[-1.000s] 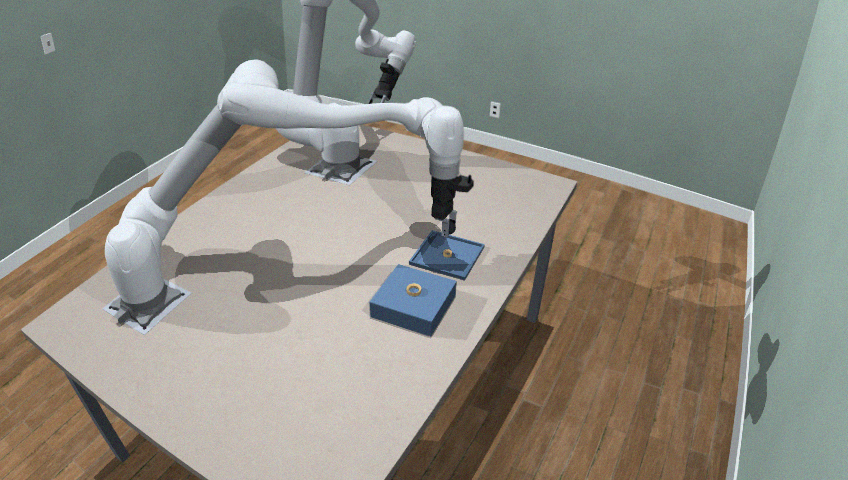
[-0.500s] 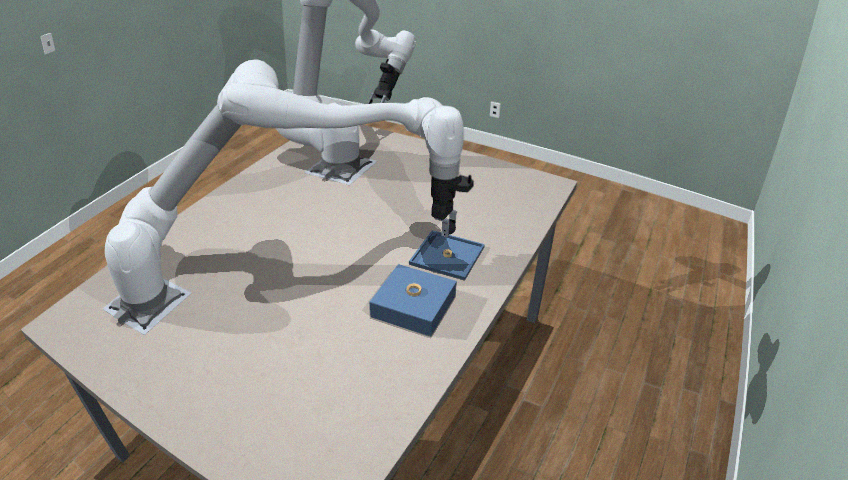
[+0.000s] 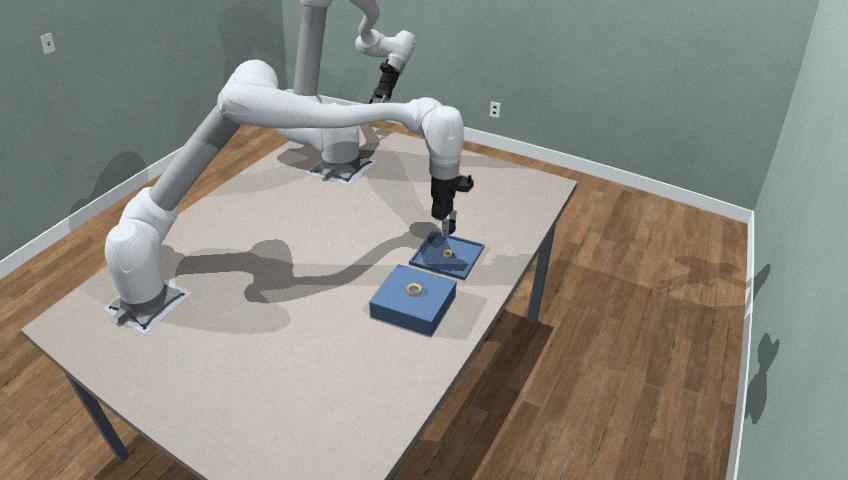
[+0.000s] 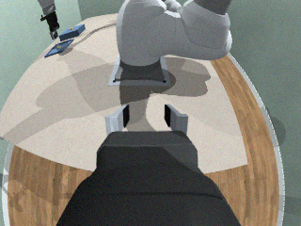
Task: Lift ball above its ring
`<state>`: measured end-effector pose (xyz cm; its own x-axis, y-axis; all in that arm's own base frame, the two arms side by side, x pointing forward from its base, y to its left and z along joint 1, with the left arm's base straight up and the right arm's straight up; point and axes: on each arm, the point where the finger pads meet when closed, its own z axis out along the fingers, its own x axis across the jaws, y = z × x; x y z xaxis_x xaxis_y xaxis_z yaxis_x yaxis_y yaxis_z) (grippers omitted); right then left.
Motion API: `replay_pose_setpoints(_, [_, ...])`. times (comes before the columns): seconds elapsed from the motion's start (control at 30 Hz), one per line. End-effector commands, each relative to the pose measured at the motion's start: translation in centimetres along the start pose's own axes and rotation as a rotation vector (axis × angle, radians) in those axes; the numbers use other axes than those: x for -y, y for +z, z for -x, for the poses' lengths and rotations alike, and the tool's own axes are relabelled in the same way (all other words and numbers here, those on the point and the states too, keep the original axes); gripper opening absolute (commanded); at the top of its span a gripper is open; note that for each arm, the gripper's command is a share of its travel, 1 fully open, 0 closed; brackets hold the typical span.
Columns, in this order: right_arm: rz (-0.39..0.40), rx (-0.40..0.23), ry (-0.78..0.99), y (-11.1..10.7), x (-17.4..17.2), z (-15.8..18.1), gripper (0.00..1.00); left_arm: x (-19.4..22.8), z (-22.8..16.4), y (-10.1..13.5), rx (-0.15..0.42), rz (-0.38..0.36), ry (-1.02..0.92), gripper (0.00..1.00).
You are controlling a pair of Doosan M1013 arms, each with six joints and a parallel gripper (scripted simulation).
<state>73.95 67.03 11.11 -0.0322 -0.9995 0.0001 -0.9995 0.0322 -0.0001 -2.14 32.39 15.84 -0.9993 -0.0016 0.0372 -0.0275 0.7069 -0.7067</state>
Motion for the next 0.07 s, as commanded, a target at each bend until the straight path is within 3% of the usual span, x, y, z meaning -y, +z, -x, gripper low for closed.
replay_pose_setpoints(0.0, [-0.001,0.002,0.0,-0.16,0.02,0.03,0.0,0.01,-0.01,-0.04,0.0,0.001,0.0,1.0])
replay_pose_setpoints(0.03, [-0.001,0.002,0.0,-0.16,0.02,0.03,0.0,0.01,-0.01,-0.04,0.0,0.001,0.0,1.0])
